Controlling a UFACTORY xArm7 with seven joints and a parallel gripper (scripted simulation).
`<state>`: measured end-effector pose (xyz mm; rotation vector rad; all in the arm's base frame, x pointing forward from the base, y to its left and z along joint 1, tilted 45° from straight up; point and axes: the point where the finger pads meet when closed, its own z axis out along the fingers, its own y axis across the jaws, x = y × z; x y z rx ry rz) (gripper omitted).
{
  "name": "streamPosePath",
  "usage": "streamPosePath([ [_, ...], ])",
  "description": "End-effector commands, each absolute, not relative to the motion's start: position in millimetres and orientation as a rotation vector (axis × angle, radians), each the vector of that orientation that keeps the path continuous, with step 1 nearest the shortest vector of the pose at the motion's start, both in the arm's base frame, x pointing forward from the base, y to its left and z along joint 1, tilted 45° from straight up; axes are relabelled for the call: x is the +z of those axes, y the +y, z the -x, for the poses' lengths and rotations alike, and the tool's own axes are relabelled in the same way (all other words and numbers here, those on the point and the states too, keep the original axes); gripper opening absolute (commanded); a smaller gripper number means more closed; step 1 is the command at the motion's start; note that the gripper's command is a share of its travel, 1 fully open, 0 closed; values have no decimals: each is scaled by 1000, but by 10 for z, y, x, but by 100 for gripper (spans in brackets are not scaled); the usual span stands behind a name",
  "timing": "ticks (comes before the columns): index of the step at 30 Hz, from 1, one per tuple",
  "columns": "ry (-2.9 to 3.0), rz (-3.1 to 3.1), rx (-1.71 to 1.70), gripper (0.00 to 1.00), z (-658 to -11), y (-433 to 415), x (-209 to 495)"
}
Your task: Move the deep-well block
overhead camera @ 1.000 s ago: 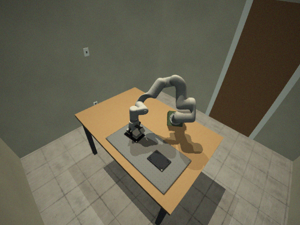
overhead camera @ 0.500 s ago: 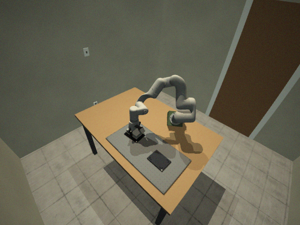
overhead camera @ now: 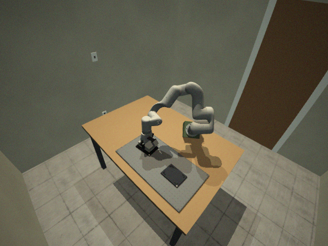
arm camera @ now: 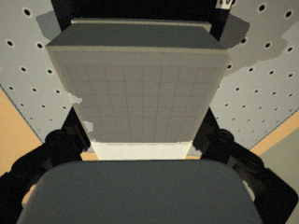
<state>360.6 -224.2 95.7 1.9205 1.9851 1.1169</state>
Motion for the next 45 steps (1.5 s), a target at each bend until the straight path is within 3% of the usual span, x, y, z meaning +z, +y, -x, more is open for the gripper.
streamPosePath([
  [1, 1982, -1920, 1115, 0, -3609, -2256, 960],
  [45, 1982, -1920, 1115, 0, -3649, -2229, 913],
])
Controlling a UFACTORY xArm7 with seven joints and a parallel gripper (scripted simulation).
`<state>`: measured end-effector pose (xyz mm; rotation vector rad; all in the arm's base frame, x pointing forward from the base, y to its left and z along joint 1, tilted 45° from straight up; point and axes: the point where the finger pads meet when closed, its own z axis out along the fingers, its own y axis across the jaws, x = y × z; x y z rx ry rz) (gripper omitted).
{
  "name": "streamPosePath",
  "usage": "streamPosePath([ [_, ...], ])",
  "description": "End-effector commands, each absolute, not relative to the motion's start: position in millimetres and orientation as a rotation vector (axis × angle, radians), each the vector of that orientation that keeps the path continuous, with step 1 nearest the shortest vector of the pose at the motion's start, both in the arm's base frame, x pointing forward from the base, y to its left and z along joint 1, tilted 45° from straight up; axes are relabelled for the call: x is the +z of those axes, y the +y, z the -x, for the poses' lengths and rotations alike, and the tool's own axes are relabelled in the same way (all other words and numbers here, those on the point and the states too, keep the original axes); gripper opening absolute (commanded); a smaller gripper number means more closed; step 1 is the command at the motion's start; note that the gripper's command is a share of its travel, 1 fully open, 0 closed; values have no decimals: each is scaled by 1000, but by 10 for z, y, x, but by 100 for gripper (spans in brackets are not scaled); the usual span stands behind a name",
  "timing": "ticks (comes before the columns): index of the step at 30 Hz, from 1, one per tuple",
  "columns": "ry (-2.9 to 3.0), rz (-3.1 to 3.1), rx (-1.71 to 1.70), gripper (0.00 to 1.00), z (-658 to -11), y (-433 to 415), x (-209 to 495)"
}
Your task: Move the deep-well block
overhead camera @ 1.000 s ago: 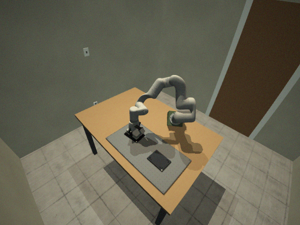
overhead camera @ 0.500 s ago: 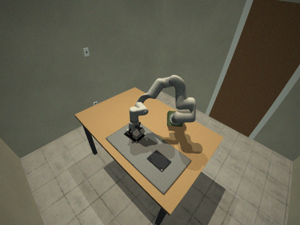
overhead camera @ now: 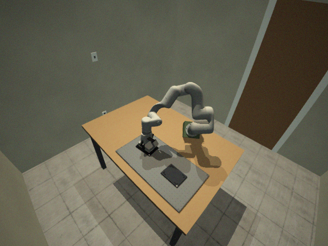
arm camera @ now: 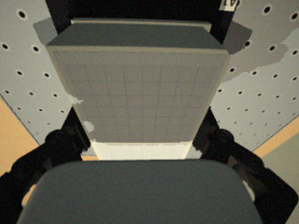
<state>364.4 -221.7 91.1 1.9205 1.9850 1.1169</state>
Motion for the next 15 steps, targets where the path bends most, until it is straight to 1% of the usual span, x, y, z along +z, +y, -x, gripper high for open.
streamPosePath([
  [1, 1982, -1920, 1115, 0, -3650, -2229, 912],
  [15, 1982, -1920, 1115, 0, -3660, -2222, 898],
])
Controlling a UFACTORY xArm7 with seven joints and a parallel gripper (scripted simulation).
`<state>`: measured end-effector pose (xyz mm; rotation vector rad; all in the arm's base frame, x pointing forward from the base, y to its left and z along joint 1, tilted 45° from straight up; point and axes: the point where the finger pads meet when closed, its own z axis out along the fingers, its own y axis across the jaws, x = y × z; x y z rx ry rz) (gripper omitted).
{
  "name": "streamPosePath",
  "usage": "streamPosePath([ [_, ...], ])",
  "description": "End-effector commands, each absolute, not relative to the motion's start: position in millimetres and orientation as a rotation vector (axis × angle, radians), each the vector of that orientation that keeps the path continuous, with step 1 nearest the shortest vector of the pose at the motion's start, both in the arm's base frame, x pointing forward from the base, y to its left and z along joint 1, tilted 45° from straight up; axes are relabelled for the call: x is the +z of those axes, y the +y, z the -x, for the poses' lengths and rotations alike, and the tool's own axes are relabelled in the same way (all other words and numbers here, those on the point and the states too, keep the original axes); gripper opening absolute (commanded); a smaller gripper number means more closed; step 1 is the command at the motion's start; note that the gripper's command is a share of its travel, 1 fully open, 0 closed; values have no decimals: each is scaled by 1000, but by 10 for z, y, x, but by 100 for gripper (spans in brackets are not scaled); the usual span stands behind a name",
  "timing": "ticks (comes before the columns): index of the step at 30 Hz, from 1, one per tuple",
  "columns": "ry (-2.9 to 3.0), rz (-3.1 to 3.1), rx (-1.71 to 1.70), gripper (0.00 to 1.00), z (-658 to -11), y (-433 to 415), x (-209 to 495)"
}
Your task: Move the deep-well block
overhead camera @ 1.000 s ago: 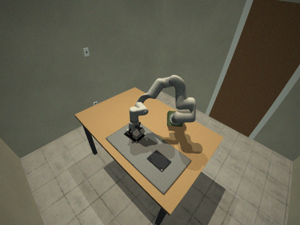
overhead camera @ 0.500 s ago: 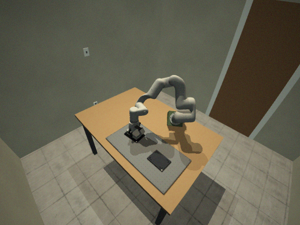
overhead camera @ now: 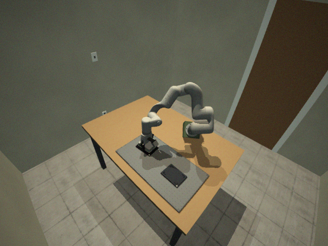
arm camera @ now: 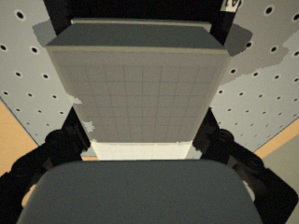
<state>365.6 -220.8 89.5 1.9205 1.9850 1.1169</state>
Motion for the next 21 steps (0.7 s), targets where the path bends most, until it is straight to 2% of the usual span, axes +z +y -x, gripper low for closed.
streamPosePath([
  [1, 1982, -1920, 1115, 0, -3660, -2222, 898],
  [2, 1982, -1920, 1115, 100, -3663, -2220, 896],
  [21, 1982, -1920, 1115, 100, -3663, -2220, 896],
])
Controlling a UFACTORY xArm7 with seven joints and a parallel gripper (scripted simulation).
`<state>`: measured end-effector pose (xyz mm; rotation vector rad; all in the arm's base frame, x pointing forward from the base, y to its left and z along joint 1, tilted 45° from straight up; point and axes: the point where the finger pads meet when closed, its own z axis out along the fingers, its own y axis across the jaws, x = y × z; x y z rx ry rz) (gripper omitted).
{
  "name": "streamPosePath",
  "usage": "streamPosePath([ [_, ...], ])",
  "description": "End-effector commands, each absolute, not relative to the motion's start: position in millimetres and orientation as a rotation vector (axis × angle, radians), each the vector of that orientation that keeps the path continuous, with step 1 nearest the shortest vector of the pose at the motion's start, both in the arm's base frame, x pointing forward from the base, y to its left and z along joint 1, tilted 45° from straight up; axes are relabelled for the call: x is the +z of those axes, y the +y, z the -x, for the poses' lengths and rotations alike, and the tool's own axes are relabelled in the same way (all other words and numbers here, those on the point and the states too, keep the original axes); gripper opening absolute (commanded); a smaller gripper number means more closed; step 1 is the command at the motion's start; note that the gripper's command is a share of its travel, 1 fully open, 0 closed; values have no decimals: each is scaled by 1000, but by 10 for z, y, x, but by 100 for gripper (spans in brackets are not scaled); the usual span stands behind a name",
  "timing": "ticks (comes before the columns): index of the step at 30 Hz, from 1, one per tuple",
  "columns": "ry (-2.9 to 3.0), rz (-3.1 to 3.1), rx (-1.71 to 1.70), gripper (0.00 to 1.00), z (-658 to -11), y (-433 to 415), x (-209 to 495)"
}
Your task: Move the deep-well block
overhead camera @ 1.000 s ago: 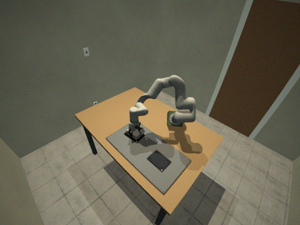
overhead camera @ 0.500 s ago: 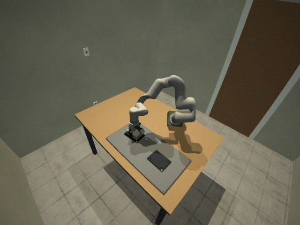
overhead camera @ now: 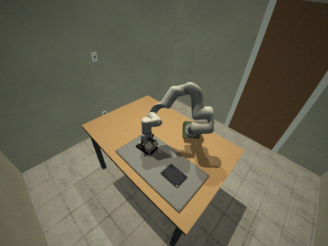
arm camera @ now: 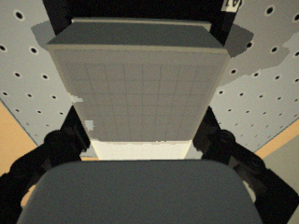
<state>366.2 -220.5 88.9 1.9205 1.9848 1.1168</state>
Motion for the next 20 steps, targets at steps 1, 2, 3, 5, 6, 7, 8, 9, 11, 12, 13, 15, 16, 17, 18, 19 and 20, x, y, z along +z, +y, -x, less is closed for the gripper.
streamPosePath([
  [1, 1982, -1920, 1115, 100, -3663, -2220, 896],
  [2, 1982, -1920, 1115, 100, -3663, -2220, 896],
  [3, 1982, -1920, 1115, 100, -3663, -2221, 896],
  [5, 1982, -1920, 1115, 100, -3663, -2221, 896],
  [6, 1982, -1920, 1115, 100, -3663, -2221, 896],
  [7, 1982, -1920, 1115, 100, -3663, -2221, 896],
  [8, 1982, -1920, 1115, 100, -3663, -2221, 896],
  [9, 1982, -1920, 1115, 100, -3663, -2221, 896],
  [11, 1982, -1920, 1115, 100, -3663, -2221, 896],
  [12, 1982, -1920, 1115, 100, -3663, -2221, 896],
  [13, 1982, -1920, 1115, 100, -3663, -2221, 896],
  [15, 1982, -1920, 1115, 100, -3663, -2221, 896],
  [16, 1982, -1920, 1115, 100, -3648, -2230, 914],
  [17, 1982, -1920, 1115, 100, -3632, -2241, 933],
  [18, 1982, -1920, 1115, 100, -3616, -2251, 952],
  [19, 1982, -1920, 1115, 100, -3601, -2262, 971],
  [20, 1982, -1920, 1115, 100, -3585, -2272, 990],
])
